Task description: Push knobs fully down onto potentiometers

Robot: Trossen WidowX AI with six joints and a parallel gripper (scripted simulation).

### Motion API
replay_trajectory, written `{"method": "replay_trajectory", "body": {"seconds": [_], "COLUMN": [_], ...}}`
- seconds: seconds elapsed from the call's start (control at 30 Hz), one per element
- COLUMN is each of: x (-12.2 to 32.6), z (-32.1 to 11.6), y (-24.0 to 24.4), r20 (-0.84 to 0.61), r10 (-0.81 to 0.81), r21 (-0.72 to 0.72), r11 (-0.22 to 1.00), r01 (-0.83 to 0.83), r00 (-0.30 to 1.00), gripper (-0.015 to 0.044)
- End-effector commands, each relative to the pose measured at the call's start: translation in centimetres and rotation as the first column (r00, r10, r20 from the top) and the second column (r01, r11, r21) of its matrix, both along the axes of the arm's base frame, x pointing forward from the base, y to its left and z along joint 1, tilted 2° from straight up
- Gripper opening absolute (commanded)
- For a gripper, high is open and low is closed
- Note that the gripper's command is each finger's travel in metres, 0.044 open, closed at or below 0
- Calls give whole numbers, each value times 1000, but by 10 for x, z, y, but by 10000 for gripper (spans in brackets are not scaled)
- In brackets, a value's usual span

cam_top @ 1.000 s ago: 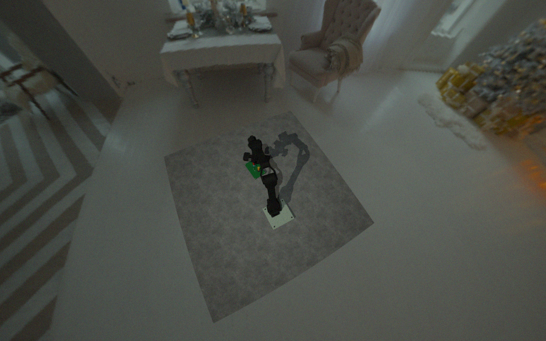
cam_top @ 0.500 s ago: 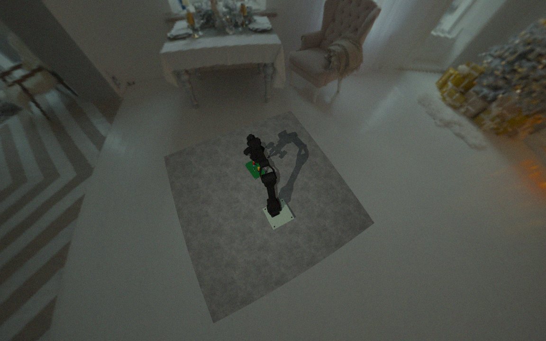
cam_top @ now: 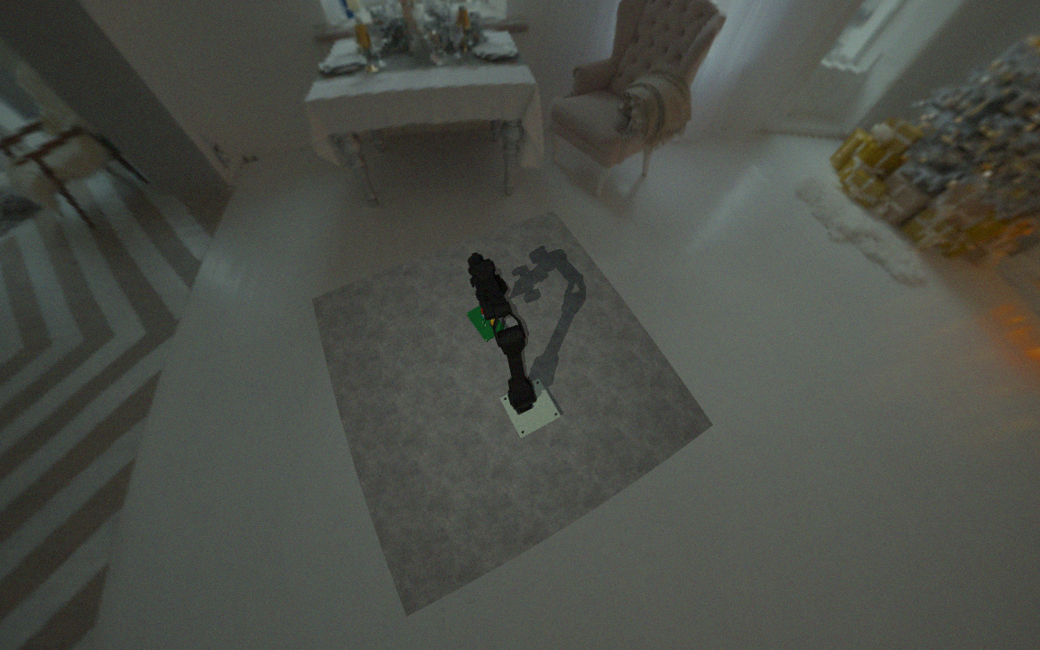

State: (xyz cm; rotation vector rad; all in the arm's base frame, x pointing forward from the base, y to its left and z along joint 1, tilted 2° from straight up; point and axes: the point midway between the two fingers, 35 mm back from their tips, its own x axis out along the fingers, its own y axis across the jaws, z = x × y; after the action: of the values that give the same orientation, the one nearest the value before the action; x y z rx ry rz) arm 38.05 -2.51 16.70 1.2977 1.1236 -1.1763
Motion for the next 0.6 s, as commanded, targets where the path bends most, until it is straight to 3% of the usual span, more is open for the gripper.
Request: {"method": "replay_trajectory", "body": {"seconds": [0.0, 0.27, 0.57], "x": [2, 5, 9], "z": [2, 6, 11], "y": [1, 3, 5], "r20": [-4, -17, -39], "r10": [-135, -401, -662], "r21": [14, 37, 57], "r11": [991, 915, 746], "r01": [135, 401, 663], "r00": [991, 916, 748], "gripper": [0, 0, 0]}}
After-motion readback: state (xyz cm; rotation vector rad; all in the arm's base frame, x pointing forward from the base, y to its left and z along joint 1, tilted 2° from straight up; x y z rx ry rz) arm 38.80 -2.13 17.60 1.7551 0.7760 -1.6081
